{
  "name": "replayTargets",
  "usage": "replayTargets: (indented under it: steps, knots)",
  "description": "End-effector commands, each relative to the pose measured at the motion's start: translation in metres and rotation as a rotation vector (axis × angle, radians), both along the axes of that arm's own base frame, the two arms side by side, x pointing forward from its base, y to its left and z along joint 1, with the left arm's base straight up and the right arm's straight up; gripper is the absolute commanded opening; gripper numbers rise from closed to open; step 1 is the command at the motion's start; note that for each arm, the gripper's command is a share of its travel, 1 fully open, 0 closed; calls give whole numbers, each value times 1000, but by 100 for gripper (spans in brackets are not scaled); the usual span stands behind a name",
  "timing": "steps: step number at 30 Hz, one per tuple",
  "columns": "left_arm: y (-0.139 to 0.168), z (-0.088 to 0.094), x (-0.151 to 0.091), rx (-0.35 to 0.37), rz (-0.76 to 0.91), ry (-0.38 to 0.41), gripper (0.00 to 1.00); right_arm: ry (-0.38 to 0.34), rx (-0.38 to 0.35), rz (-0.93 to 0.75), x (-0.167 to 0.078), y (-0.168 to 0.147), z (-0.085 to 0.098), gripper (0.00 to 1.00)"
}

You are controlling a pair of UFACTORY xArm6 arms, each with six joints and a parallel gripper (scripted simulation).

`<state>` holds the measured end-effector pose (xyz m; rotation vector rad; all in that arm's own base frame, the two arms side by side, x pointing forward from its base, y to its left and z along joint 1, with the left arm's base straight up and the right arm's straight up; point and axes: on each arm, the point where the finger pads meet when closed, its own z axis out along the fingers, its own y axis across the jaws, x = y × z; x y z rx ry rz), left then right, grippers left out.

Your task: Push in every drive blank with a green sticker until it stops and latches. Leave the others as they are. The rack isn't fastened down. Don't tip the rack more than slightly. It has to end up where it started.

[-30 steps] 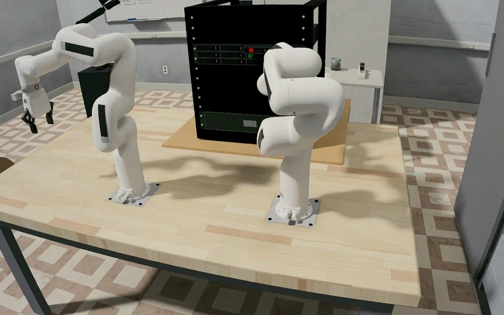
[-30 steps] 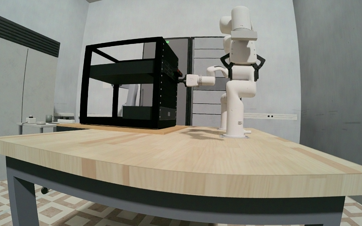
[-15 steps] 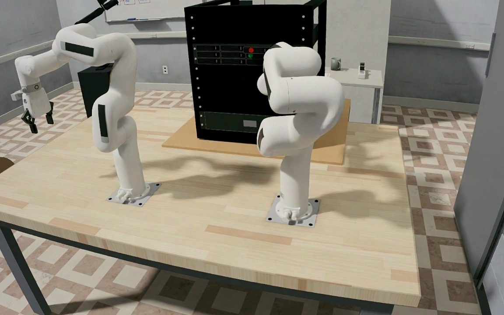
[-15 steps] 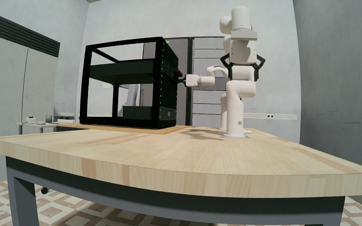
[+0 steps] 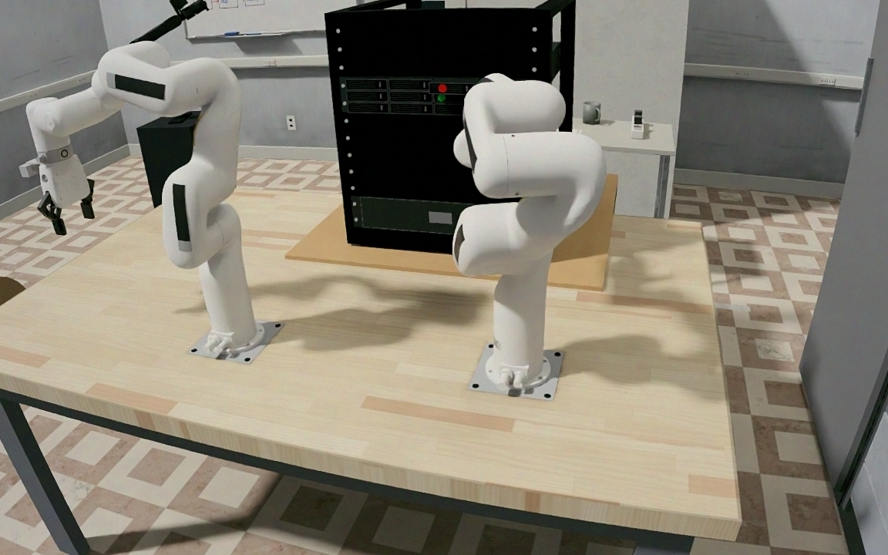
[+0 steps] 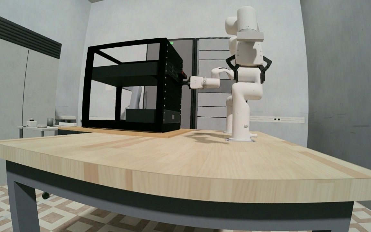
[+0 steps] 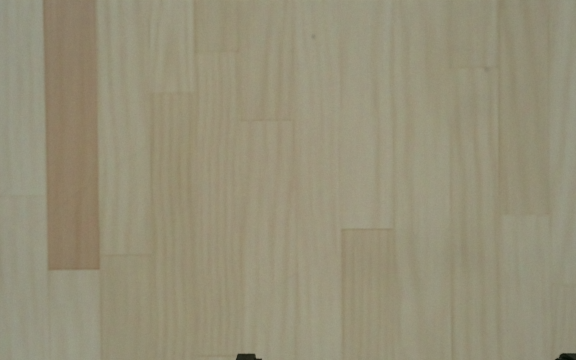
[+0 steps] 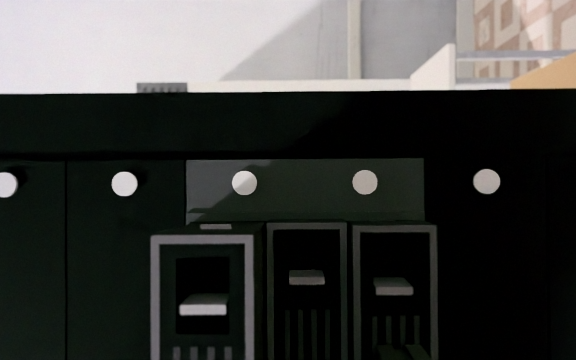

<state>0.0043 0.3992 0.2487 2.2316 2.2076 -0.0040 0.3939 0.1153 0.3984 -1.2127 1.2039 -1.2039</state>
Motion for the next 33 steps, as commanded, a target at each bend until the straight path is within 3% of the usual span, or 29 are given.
replayTargets:
  steps: [1, 33]
  knots:
    - [1, 1, 0, 4, 0, 0, 100, -3, 1, 0, 2, 0, 2, 0]
    - [1, 1, 0, 4, 0, 0, 100, -3, 1, 0, 6, 0, 2, 0]
